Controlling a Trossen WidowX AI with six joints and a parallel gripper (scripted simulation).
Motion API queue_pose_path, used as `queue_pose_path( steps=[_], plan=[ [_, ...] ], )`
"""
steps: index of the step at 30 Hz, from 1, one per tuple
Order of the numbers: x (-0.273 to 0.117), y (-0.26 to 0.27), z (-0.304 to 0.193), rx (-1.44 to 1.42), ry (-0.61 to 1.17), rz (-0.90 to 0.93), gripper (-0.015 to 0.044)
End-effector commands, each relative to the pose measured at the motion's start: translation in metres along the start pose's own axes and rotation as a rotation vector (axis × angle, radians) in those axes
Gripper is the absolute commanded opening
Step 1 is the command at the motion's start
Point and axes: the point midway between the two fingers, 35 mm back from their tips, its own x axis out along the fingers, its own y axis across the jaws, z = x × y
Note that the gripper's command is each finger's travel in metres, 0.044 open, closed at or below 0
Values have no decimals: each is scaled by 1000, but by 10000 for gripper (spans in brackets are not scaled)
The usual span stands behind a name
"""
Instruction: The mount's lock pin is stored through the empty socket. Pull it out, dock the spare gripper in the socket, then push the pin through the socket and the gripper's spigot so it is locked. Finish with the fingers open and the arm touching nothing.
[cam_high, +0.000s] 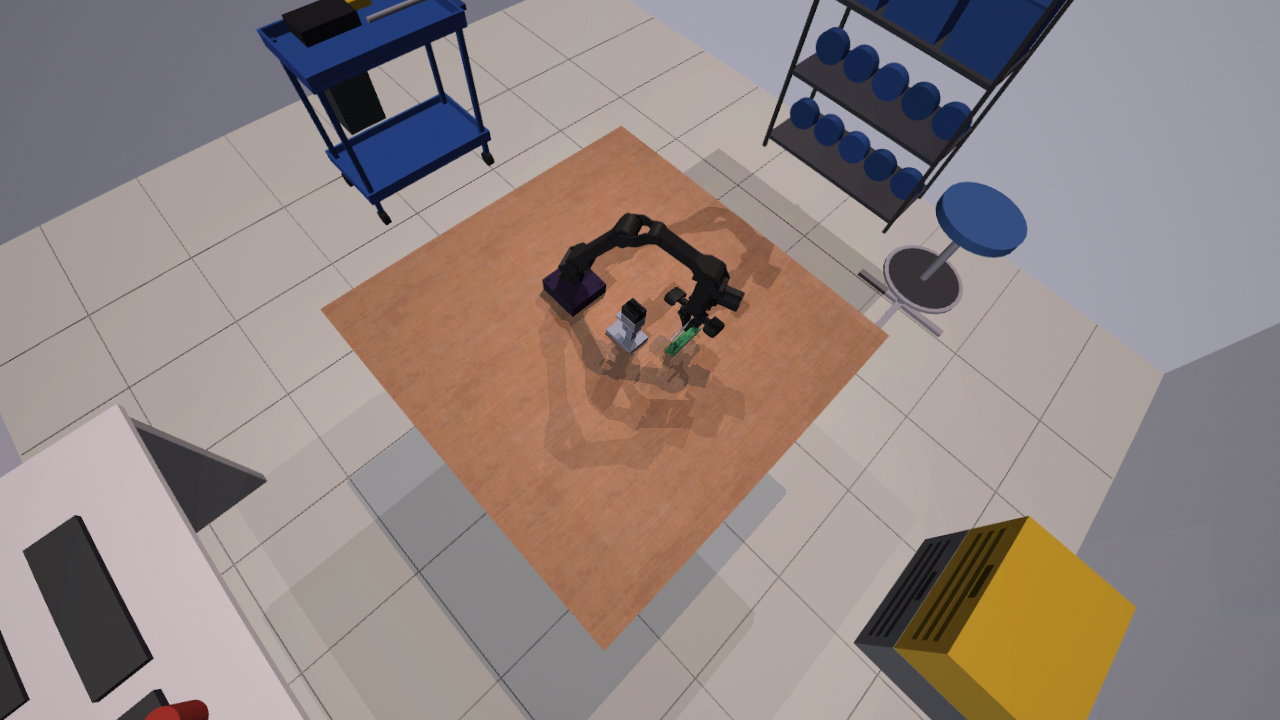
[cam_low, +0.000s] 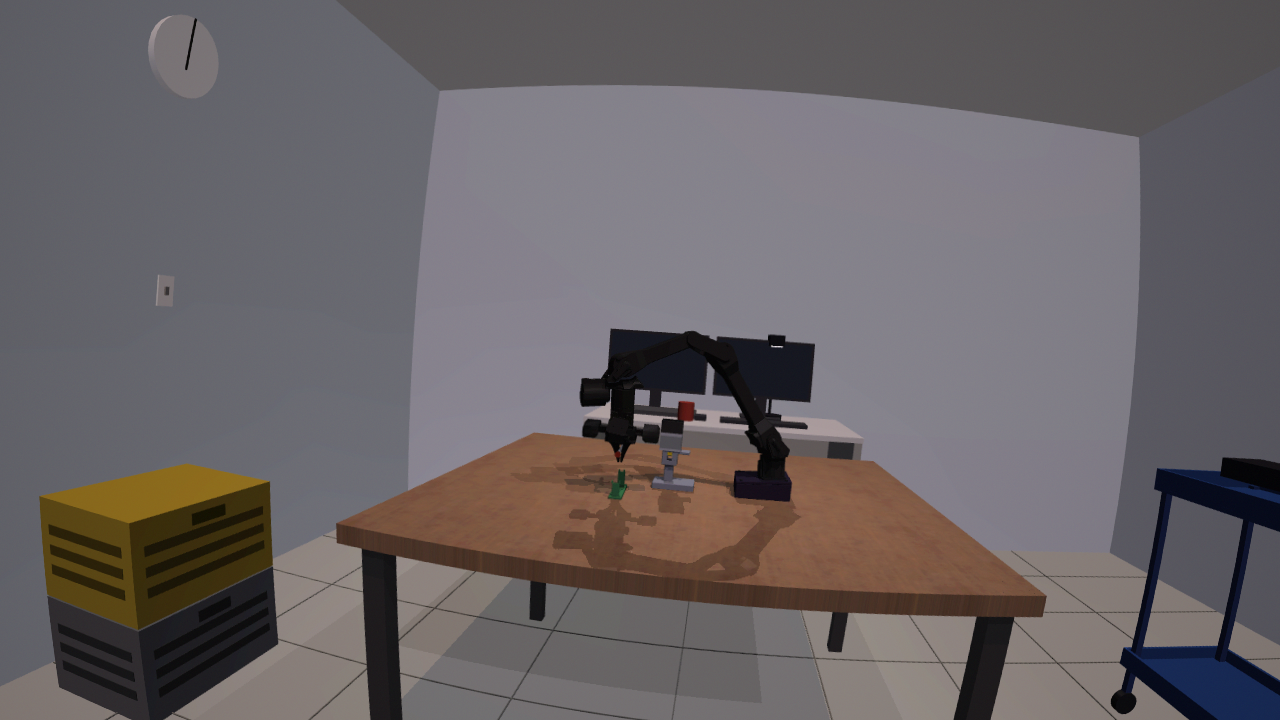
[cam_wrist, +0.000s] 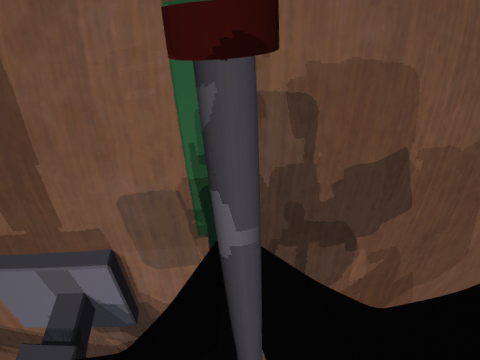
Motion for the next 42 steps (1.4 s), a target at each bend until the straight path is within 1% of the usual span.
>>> queue_pose_path(
  steps=[1, 7, 8, 10, 42],
  plan=[
    [1, 0, 0, -1, 1, 2, 0],
    [1, 0, 0, 42, -1, 13, 0],
    [1, 1, 0, 16, 2, 5, 7],
    [-1, 4, 0, 17, 2, 6, 0],
    [-20, 97, 1, 38, -2, 20, 0]
  ],
)
